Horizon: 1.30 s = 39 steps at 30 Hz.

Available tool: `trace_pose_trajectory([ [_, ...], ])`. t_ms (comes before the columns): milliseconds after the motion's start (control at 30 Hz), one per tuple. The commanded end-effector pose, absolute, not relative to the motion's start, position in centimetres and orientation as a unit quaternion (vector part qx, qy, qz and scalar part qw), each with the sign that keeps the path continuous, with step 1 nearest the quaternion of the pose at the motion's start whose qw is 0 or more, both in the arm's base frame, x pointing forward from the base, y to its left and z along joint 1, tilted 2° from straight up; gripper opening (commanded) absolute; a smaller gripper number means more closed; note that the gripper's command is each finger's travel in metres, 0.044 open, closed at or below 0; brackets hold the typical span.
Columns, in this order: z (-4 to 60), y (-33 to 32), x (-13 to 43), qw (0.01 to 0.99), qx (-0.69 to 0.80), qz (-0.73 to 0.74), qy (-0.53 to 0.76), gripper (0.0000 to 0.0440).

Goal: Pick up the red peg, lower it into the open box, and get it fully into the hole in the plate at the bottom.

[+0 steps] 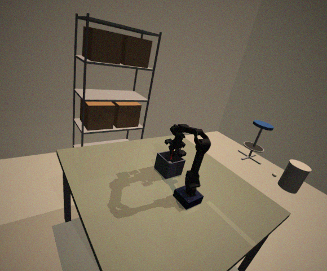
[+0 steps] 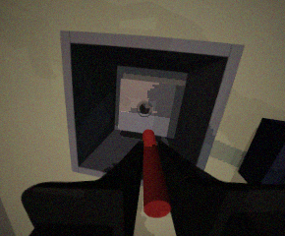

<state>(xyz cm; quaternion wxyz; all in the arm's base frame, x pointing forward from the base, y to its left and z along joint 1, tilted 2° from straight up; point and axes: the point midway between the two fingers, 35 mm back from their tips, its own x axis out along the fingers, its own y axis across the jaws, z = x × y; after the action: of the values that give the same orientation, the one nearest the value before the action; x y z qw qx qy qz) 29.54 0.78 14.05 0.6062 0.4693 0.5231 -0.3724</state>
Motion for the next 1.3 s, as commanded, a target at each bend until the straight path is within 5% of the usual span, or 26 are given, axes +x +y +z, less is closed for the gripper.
trace_pose_trajectory([
  [0, 13.0, 0.6, 29.7, 0.600, 0.466, -0.373, 0.533, 0.0000],
  [867, 6.6, -0.1, 31.9, 0.595, 0.448, -0.356, 0.565, 0.0000],
  [1133, 5.3, -0.4, 32.0, 0.596, 0.431, -0.359, 0.574, 0.0095],
  [1267, 5.3, 0.1, 32.1, 0.587, 0.437, -0.354, 0.582, 0.0094],
])
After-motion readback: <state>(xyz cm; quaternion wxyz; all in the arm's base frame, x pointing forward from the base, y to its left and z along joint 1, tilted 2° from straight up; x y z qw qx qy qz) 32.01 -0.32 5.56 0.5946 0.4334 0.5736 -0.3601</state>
